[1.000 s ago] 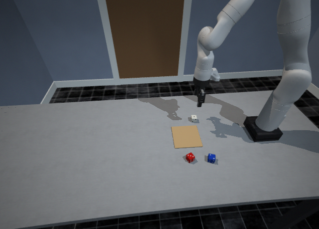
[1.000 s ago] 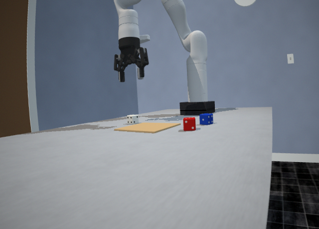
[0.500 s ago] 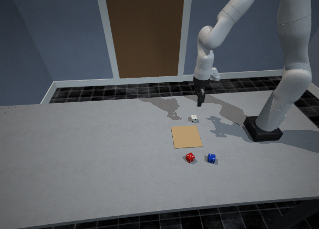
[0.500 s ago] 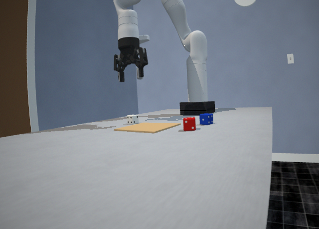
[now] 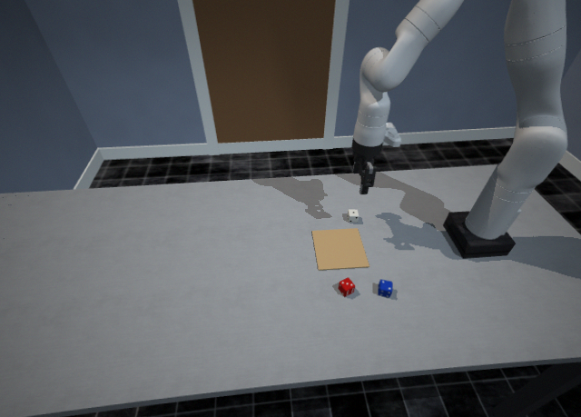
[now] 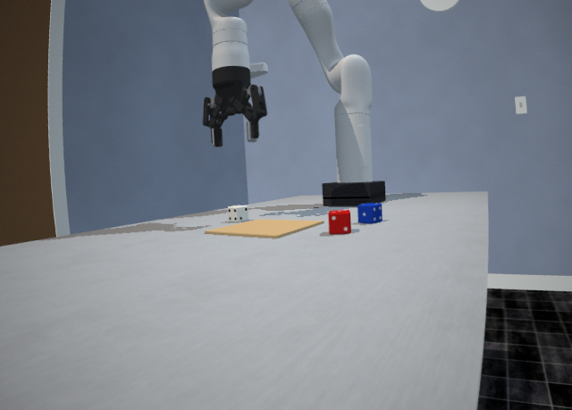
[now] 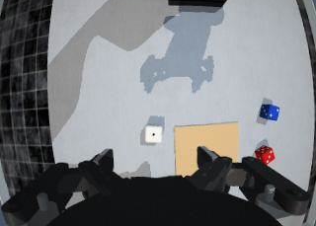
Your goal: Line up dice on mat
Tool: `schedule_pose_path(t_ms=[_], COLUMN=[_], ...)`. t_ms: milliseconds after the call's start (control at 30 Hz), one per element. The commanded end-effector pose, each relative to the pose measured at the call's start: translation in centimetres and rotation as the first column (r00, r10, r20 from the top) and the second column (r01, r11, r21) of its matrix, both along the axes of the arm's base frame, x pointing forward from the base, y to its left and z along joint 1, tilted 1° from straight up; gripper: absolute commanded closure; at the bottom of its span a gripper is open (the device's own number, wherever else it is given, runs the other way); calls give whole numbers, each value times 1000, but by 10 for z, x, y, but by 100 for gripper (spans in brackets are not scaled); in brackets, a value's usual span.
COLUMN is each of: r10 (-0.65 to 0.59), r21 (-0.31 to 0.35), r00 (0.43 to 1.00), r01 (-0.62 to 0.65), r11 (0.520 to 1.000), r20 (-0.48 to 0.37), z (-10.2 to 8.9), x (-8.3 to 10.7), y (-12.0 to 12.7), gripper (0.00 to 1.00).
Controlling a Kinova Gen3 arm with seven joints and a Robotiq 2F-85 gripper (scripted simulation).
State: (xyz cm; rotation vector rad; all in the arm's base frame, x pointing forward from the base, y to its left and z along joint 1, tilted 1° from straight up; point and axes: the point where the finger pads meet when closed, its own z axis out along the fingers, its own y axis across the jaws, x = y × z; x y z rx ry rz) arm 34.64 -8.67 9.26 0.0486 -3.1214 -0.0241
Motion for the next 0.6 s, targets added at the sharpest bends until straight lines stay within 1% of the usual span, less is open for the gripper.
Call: schedule_pose_path(t_ms=[0, 67, 133, 233, 300, 367, 433, 500, 567], r10=[68, 122, 122, 222, 298, 380, 465, 549, 630], r21=[0, 0, 0, 1, 4, 7, 10, 14, 17], r00=[998, 993, 993, 975, 954, 925, 885, 836, 776], r01=[-68, -122, -122, -222, -298, -380, -464, -549, -630], r11=[998, 993, 993, 975, 954, 925, 886, 836, 776], r20=[1, -1, -1, -5, -9, -11, -11, -11, -9], z=[-4, -6, -6, -9, -13, -16, -20, -23, -26], x=[-1, -2, -2, -3, -4, -5, -6, -6, -6], y=[-1, -2, -2, -2, -2, -2, -2, -3, -2], gripper=[0, 0, 0, 0, 0, 0, 0, 0, 0])
